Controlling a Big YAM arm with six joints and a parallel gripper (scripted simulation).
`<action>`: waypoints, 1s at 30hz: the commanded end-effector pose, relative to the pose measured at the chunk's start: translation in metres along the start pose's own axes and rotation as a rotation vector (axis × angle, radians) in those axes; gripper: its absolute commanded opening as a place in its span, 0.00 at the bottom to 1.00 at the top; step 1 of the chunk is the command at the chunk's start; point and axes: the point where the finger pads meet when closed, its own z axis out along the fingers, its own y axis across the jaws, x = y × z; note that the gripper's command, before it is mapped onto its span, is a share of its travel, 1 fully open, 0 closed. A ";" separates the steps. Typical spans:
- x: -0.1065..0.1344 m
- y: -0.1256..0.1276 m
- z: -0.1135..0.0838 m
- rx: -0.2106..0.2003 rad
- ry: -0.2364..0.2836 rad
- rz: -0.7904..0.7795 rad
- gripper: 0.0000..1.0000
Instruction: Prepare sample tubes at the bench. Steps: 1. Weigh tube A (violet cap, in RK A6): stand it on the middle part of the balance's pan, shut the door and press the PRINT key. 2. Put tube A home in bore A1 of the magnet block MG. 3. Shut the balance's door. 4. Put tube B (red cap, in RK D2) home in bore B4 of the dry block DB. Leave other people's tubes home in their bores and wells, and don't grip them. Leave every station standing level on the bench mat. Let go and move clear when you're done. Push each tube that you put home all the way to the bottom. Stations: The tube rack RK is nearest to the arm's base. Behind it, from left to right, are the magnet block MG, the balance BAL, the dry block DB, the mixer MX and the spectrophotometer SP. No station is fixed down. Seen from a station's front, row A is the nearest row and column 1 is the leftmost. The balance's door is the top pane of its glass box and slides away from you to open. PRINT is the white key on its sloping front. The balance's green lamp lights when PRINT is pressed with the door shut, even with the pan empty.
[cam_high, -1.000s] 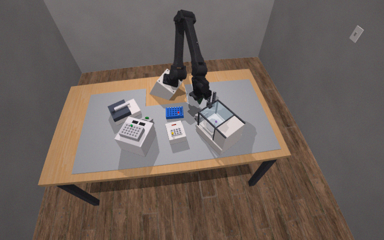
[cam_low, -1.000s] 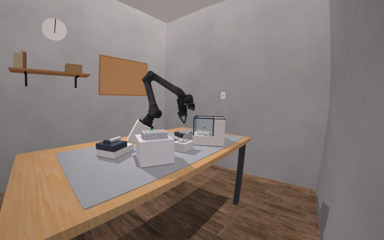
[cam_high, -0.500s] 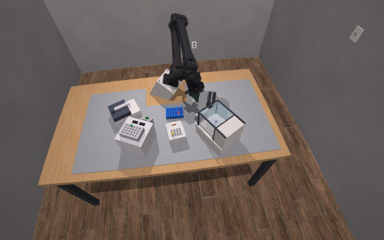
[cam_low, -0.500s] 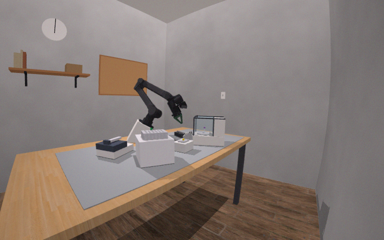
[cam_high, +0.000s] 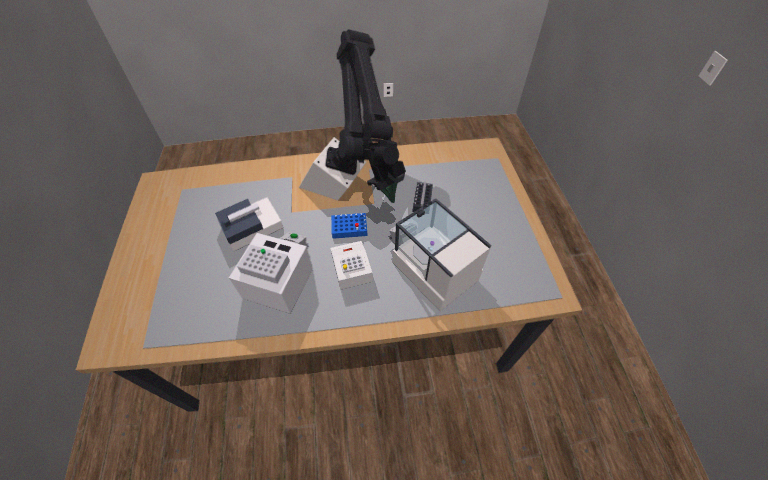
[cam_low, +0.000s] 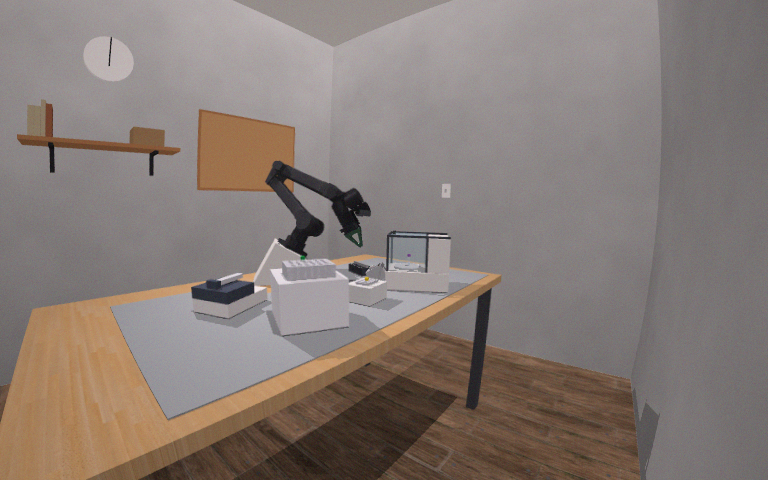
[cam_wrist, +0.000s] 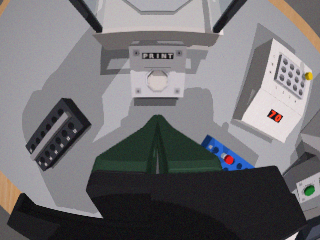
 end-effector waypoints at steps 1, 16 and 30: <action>-0.011 0.001 -0.007 0.006 -0.014 -0.015 0.00; 0.001 0.002 0.008 -0.007 0.004 0.002 0.00; 0.001 0.002 0.028 -0.008 0.004 0.003 0.00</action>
